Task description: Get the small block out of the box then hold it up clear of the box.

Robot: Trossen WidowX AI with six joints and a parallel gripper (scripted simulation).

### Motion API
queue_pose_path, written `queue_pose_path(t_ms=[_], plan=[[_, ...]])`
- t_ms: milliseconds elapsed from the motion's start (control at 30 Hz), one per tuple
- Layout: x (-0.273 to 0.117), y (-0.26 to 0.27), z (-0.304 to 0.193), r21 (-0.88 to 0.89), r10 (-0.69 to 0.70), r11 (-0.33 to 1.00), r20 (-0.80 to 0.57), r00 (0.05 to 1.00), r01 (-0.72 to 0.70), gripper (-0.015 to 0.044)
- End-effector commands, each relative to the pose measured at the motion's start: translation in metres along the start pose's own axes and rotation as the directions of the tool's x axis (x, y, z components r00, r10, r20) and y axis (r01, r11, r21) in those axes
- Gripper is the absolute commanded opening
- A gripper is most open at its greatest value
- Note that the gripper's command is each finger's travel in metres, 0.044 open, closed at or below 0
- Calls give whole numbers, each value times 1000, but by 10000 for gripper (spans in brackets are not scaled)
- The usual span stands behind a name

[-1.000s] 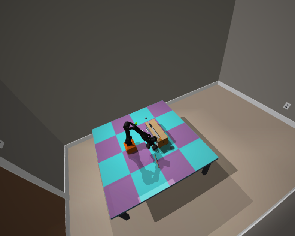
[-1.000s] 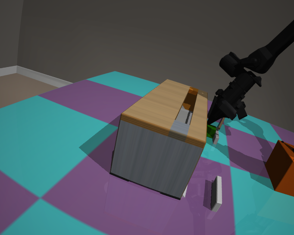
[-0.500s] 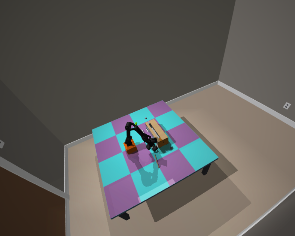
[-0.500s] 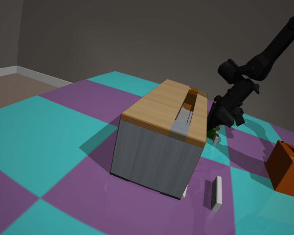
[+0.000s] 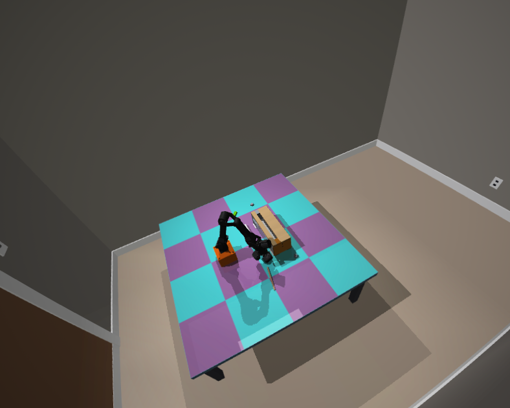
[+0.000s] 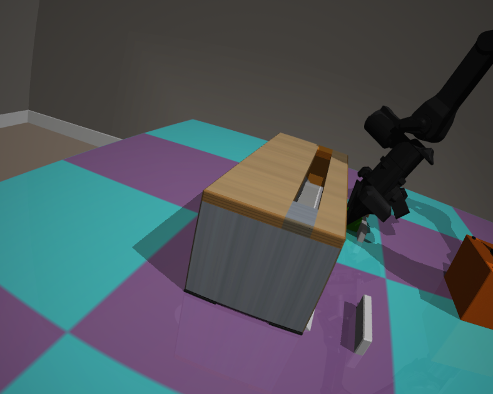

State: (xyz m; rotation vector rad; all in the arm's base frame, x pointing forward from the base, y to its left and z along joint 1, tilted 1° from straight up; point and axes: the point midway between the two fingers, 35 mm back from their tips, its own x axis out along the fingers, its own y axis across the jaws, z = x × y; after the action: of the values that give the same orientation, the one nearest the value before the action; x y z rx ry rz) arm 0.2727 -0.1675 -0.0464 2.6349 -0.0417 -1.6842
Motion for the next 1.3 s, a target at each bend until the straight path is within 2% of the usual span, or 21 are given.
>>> queue_pose_path(t_ms=[0,67,133,167,533,733,1267], plan=[[0,0,0,-3,-2,1000,-2,1000,2,68],[0,0,0,-3,-2,1000,-2,1000,2,55],[-2,0,-1,-3,-2,1000,-2,1000,2,2],[-5,0,-3,-3,-1,1000,-2,1000,1,0],[-54,1,-25,0,0,1000,-1,1000,0,0],[-59,0,-26,9,5,1000,-1,1000,-5,0],[-115,-12,-30,238,119,965,-12,993,-112,0]])
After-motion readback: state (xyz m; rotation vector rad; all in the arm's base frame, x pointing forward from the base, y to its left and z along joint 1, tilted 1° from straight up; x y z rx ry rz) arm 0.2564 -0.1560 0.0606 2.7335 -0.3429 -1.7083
